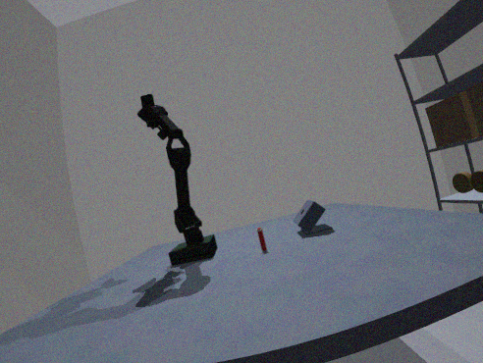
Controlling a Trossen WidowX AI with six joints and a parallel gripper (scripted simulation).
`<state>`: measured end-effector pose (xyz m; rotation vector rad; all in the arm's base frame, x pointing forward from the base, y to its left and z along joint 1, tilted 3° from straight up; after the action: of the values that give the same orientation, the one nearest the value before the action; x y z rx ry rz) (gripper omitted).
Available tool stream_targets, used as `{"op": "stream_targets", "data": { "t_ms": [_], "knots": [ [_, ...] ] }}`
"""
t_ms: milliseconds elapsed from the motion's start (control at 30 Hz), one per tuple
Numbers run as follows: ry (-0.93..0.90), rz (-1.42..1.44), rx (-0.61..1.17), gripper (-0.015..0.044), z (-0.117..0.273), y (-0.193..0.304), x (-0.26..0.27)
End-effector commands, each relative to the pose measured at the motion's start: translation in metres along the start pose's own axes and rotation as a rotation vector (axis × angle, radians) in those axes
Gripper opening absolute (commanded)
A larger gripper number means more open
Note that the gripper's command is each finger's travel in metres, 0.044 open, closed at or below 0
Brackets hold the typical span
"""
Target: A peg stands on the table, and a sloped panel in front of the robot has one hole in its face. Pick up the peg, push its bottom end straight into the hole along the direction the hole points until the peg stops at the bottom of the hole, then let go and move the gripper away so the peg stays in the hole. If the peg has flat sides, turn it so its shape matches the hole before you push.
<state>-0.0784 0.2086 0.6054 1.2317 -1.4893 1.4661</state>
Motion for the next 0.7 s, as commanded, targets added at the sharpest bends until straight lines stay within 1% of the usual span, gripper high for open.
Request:
{"op": "stream_targets", "data": {
  "t_ms": [0, 33, 667],
  "knots": [
    [0.001, 0.002, -0.001, 0.0426, 0.000, 0.000, 0.000],
    [0.005, 0.009, -0.005, 0.0440, -0.001, 0.000, -0.001],
    [0.191, 0.259, -0.118, 0.0440, -0.040, -0.019, -0.050]
  ]
}}
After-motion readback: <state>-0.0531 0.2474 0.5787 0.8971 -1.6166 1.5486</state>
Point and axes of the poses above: the point midway between the two fingers, 35 mm back from their tips, its own z axis back along the fingers, its own x axis across the jaws, y = z × x, the point moved 1 cm from there along z, back along the fingers, and after that the axes turned 11 degrees about -z, right-handed, at the moved point
